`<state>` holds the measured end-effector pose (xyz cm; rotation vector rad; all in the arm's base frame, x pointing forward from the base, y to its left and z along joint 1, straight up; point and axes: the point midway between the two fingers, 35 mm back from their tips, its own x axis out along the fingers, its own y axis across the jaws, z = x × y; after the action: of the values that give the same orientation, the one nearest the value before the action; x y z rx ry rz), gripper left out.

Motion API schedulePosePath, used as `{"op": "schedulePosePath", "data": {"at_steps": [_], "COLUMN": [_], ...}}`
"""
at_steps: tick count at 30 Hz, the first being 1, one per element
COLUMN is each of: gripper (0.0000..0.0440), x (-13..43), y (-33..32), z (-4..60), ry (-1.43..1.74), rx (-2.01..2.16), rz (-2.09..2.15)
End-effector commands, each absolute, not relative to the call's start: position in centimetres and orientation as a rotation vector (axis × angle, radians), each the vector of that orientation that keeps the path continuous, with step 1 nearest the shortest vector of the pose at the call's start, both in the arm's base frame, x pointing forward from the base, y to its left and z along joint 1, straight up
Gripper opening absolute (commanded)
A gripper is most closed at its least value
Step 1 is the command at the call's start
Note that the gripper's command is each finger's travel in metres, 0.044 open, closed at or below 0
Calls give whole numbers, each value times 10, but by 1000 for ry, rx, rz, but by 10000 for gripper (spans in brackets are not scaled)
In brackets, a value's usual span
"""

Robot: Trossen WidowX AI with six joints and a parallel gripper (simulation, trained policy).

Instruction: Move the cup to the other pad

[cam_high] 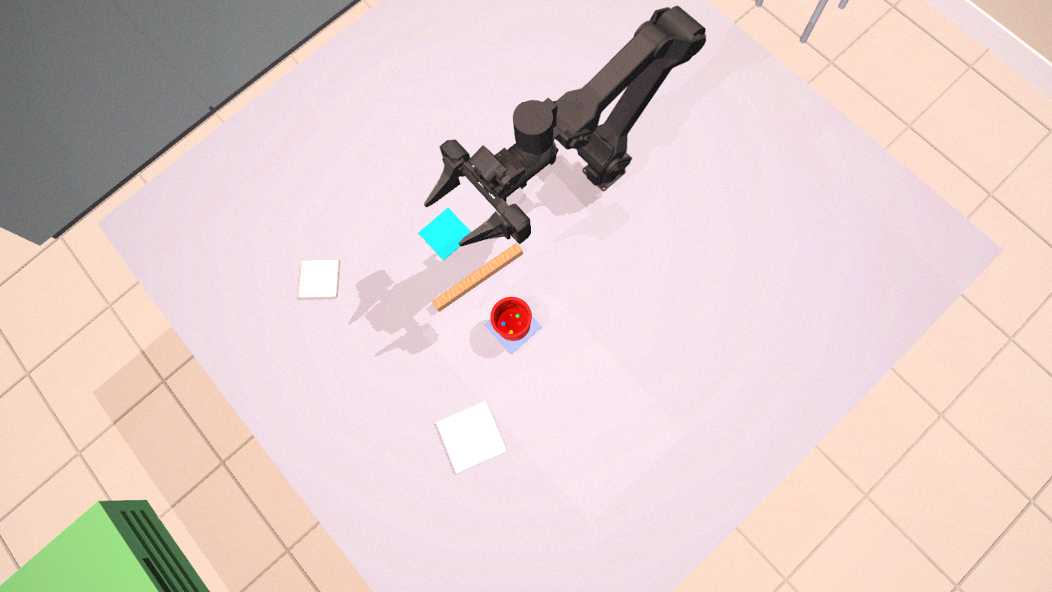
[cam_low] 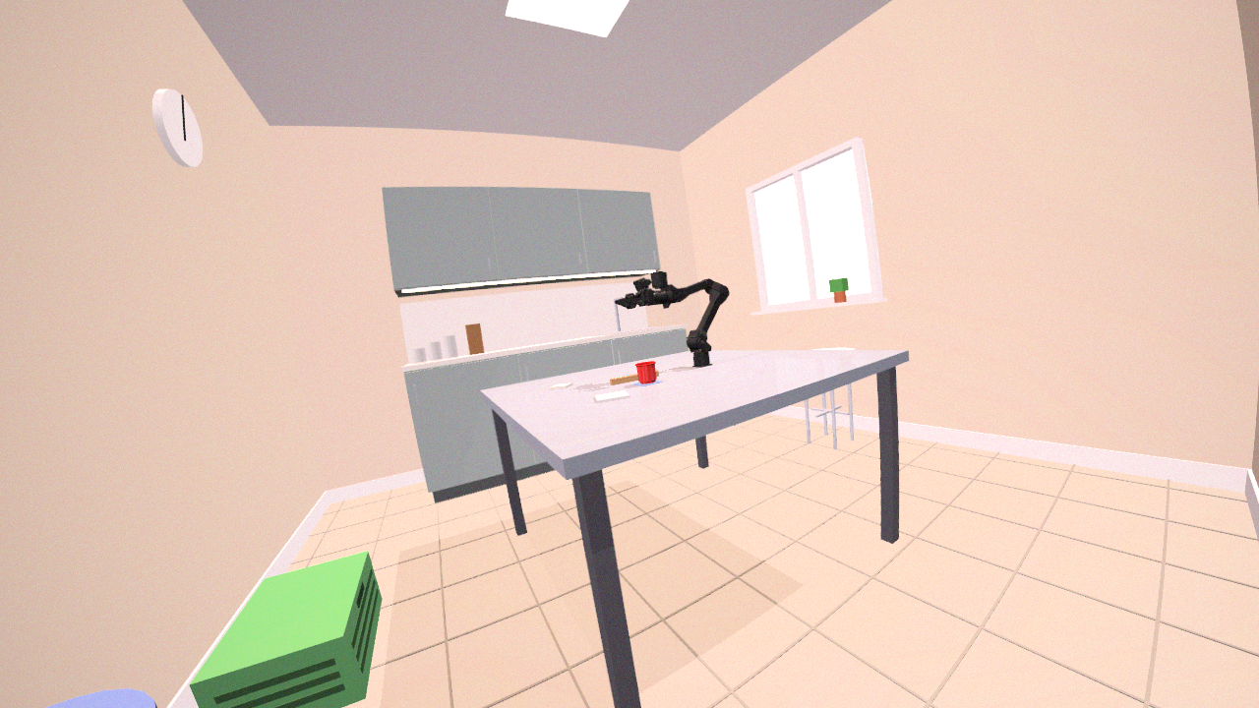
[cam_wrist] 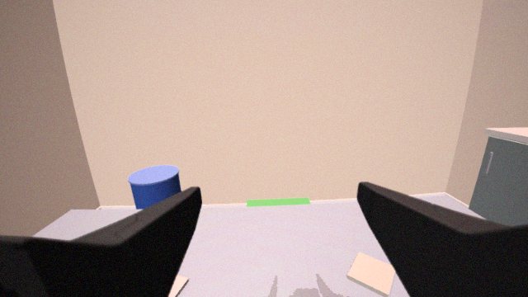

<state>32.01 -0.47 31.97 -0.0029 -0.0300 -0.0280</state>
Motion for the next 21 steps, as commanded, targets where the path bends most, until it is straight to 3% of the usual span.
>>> {"op": "schedulePosePath", "data": {"at_steps": [1,14,17,21], "gripper": [374,48,62,111], "x": [320,329,333,338], "y": [-3,13,18,25], "z": [321,327,328,330], "ry": [-30,47,74,110], "rx": [-2,40,63,101], "rz": [-22,31,45,64]}}
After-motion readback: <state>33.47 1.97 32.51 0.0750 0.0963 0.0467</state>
